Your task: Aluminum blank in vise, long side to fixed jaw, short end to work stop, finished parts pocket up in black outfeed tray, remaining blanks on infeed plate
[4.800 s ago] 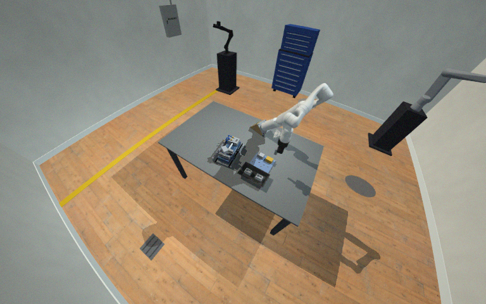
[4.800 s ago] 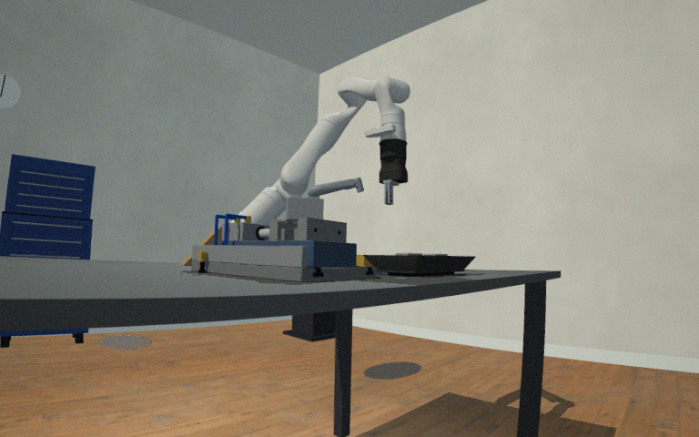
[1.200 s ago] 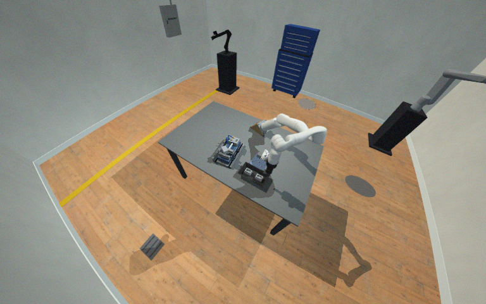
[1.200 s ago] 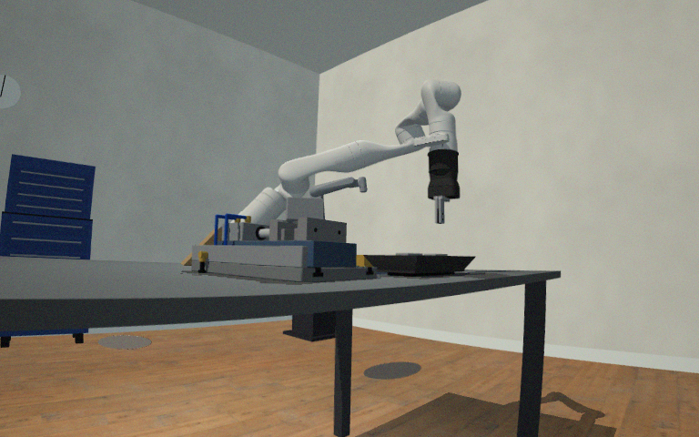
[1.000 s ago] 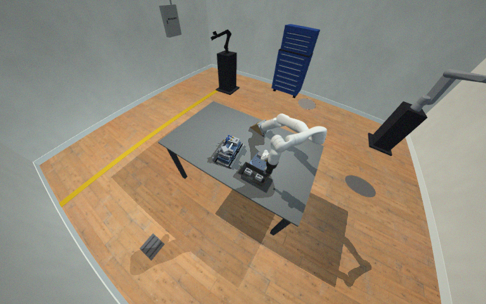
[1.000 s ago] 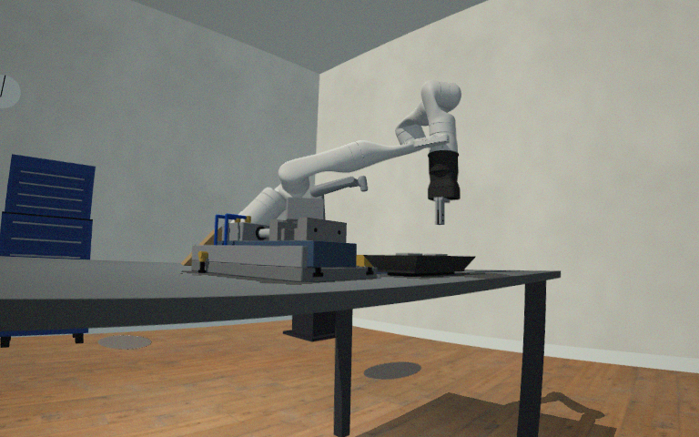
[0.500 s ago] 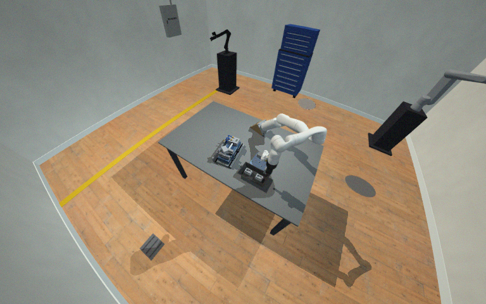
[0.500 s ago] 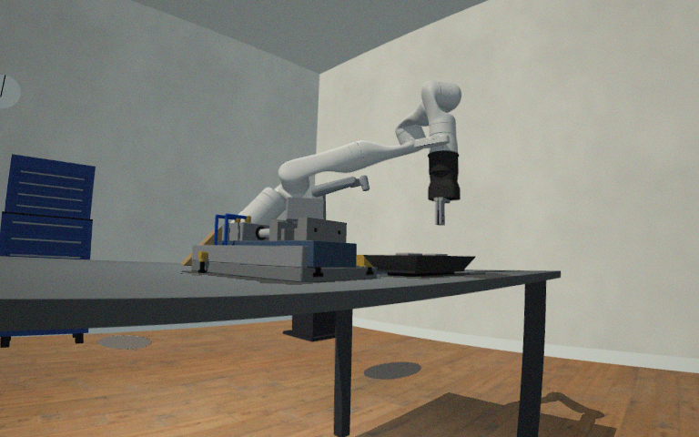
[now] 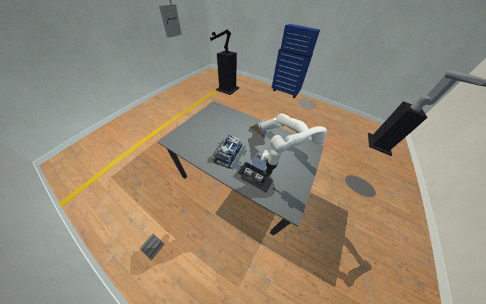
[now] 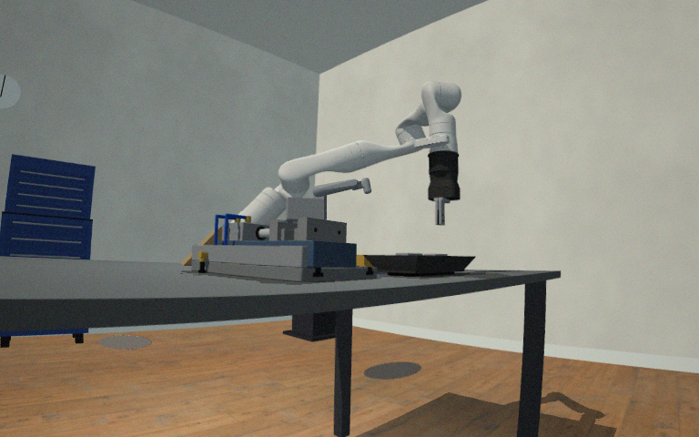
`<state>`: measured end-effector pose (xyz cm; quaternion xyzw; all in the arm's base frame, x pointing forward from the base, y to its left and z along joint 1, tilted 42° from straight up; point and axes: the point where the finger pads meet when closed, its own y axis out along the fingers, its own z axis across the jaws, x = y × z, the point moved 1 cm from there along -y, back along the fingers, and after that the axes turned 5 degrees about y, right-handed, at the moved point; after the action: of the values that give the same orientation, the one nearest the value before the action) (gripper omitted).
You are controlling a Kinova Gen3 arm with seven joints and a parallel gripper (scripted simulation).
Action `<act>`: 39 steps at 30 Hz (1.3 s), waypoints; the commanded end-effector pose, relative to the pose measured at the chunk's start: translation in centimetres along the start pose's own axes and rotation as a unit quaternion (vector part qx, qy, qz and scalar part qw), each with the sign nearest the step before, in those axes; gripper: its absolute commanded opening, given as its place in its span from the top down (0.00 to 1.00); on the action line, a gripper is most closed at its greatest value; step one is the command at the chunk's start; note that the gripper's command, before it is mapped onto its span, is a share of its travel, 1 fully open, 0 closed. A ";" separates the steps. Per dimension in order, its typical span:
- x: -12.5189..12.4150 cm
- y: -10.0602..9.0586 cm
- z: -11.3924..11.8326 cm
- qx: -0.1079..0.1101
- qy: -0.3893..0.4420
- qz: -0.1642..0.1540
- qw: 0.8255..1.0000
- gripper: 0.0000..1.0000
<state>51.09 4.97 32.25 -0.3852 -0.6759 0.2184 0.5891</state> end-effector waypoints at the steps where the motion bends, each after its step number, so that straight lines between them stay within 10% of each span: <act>1: 0.0 0.2 -0.1 -0.002 -0.003 0.000 1.000 1.00; 39: 0.0 -4.4 -0.4 -0.005 -0.004 0.000 1.000 1.00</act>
<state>50.59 3.02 34.77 -0.3842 -0.6807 0.2204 0.5835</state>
